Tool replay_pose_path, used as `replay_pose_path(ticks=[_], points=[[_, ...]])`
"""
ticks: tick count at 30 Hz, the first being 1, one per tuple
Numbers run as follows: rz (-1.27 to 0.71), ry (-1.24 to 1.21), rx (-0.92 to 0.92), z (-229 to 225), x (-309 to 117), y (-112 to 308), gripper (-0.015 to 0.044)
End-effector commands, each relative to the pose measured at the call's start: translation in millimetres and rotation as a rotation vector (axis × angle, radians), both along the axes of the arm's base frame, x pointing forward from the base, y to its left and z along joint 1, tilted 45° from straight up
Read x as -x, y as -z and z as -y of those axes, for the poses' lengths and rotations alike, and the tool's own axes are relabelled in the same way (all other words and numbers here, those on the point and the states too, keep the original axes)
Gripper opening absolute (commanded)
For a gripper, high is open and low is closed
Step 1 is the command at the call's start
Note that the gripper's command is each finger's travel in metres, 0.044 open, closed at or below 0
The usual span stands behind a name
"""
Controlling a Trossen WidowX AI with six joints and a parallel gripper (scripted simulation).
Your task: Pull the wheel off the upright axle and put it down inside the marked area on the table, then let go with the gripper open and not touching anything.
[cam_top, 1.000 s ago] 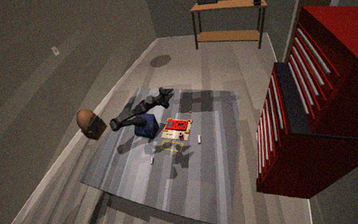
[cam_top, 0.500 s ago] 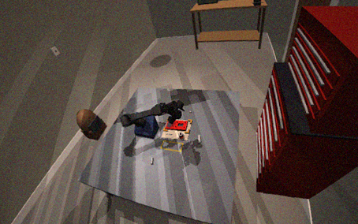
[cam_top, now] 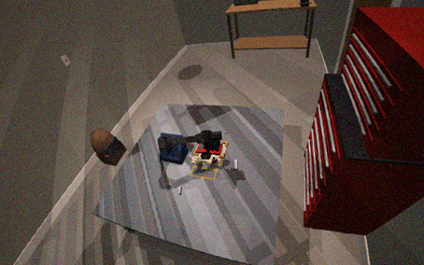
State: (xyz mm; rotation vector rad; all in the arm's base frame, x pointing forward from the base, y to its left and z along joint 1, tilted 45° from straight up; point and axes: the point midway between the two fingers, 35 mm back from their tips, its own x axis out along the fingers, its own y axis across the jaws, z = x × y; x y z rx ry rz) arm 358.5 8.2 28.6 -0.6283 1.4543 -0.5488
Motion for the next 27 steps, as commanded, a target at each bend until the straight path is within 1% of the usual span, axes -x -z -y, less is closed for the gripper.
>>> replay_pose_path(ticks=[1, 6, 11, 15, 20, 25, 27], points=[[-0.018, -0.019, 0.017, 0.0, -1.8, -1.4, 0.0300], [-0.018, -0.019, 0.017, -8.9, -7.4, 6.7, 0.0300], [-0.018, -0.019, 0.016, -6.2, -8.0, 9.7, 0.0300], [-0.018, -0.019, 0.016, 9.2, -10.6, 26.3, 0.0300], [-0.017, -0.019, 0.019, 39.8, -10.6, 55.0, 0.0300], [-0.018, -0.019, 0.020, 44.7, -9.6, 58.2, 0.0300], [-0.021, -0.004, 0.016, 44.9, -8.4, 55.3, 0.0247]])
